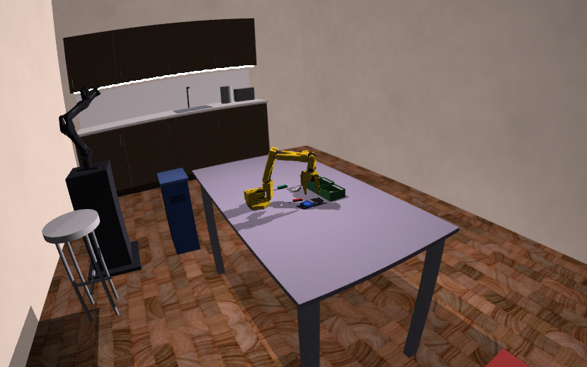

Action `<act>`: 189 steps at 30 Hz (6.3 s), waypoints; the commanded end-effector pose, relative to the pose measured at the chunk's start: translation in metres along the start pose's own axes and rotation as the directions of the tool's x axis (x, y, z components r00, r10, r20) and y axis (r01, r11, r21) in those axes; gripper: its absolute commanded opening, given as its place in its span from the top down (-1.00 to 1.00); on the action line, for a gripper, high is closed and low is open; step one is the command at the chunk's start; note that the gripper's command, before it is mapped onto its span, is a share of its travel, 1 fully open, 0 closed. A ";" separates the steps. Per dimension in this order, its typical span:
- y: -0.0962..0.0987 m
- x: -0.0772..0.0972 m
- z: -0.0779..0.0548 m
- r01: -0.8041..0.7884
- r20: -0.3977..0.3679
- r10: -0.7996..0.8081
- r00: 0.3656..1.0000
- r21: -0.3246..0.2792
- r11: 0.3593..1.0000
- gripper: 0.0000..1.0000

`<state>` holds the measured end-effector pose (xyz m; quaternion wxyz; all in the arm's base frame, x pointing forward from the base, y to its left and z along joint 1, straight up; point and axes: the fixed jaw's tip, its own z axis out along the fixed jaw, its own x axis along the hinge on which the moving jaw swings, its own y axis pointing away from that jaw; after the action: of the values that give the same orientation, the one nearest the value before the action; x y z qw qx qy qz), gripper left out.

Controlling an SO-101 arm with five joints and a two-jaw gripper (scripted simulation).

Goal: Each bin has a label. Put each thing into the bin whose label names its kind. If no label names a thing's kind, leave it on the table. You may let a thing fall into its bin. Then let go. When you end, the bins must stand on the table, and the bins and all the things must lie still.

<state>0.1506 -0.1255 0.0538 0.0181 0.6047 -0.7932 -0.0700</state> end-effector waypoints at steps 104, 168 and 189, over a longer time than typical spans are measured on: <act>0.013 0.015 0.045 0.408 -0.090 -0.401 0.912 0.087 0.909 0.30; 0.011 0.016 0.047 0.409 -0.114 -0.397 0.911 0.106 0.906 1.00; 0.011 0.016 0.047 0.409 -0.114 -0.397 0.911 0.106 0.906 1.00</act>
<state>0.1304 -0.1300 0.0059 -0.0014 0.7596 -0.6504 -0.0044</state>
